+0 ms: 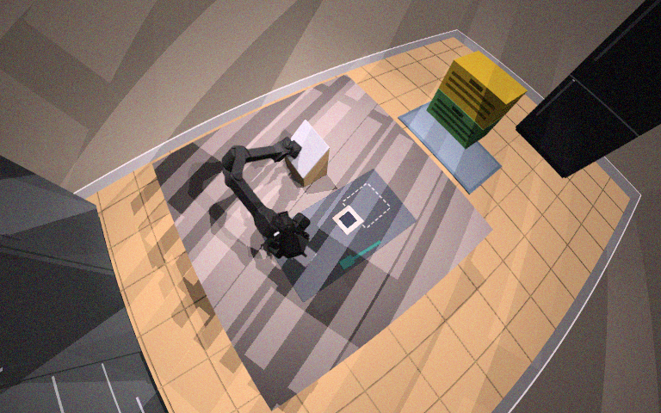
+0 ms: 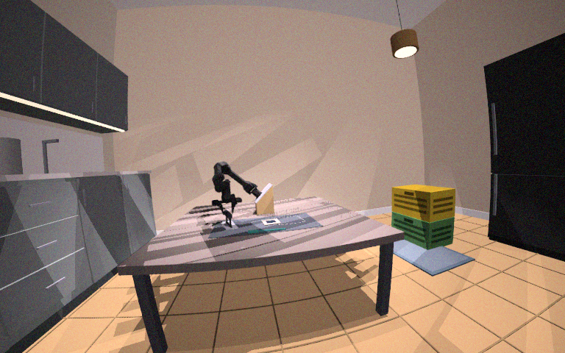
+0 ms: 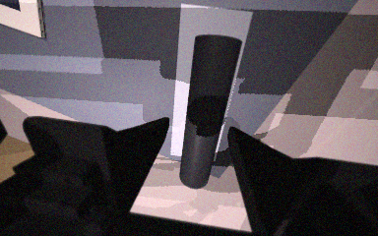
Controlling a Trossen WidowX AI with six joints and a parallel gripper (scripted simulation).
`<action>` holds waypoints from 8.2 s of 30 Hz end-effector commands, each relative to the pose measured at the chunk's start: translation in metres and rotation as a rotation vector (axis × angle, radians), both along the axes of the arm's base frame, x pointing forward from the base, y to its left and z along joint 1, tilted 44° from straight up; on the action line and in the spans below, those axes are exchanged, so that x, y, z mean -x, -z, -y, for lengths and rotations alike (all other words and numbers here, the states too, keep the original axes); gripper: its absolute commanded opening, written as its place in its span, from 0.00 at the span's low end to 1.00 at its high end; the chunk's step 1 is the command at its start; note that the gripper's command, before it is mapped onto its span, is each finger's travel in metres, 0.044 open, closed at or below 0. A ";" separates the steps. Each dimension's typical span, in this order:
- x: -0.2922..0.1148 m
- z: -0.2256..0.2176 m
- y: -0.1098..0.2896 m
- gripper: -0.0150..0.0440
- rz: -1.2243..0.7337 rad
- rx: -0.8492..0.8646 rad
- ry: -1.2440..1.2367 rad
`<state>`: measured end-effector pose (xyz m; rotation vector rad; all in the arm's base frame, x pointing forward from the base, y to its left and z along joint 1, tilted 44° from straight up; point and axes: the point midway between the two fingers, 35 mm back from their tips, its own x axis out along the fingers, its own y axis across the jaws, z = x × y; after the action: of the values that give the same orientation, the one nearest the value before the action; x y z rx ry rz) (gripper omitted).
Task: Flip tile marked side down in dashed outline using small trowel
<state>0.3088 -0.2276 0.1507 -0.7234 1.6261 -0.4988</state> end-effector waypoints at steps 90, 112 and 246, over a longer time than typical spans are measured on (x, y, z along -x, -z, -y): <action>0.000 0.002 0.003 0.71 0.835 0.091 0.852; 0.000 -0.028 -0.028 0.71 0.850 0.094 0.866; -0.004 0.006 0.000 0.71 -1.395 -0.158 -1.426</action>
<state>0.3136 -0.2315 0.1541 -2.0409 1.6953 1.4307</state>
